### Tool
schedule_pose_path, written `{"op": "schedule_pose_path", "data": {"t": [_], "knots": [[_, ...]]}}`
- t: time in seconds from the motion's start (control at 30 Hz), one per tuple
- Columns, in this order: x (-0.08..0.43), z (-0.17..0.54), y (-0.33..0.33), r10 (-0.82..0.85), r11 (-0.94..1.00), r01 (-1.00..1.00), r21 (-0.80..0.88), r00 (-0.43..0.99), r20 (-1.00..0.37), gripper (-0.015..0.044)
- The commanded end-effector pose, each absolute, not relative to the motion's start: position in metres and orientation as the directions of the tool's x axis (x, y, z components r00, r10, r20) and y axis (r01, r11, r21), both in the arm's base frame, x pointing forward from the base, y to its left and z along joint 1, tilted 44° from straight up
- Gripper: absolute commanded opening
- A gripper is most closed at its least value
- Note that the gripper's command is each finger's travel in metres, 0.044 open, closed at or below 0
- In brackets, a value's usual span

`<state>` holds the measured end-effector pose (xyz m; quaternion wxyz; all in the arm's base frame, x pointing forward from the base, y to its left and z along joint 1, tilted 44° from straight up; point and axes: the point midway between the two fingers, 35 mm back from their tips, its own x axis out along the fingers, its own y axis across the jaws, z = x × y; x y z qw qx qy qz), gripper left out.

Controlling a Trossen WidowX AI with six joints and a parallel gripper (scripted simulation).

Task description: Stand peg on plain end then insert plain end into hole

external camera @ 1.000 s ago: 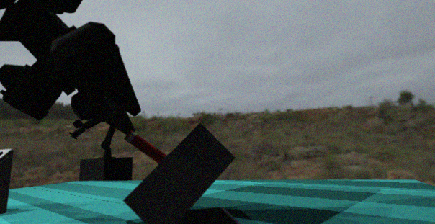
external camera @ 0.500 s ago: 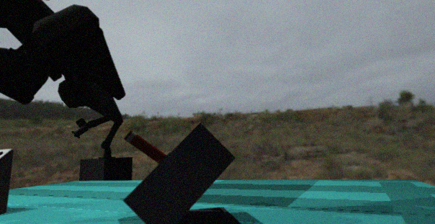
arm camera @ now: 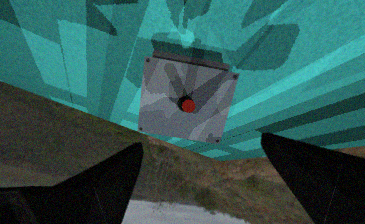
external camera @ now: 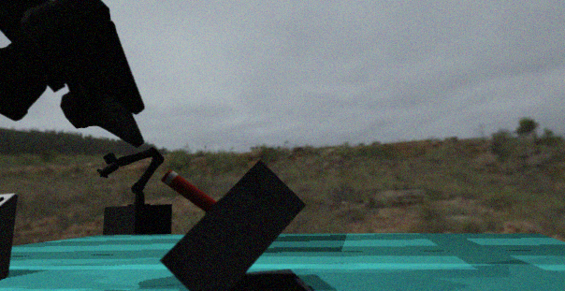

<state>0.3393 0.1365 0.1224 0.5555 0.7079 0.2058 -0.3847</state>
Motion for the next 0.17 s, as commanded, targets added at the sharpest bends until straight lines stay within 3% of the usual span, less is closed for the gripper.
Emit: {"op": "schedule_pose_path", "data": {"t": [0.0, 0.13], "knots": [[0.3350, 0.1306, 0.1379, -0.133, -0.302, 0.711, 0.635, 0.628, -0.767, 0.0440], [0.3341, 0.1315, 0.1381, -0.133, -0.302, 0.711, 0.635, 0.628, -0.767, 0.0440]]}}
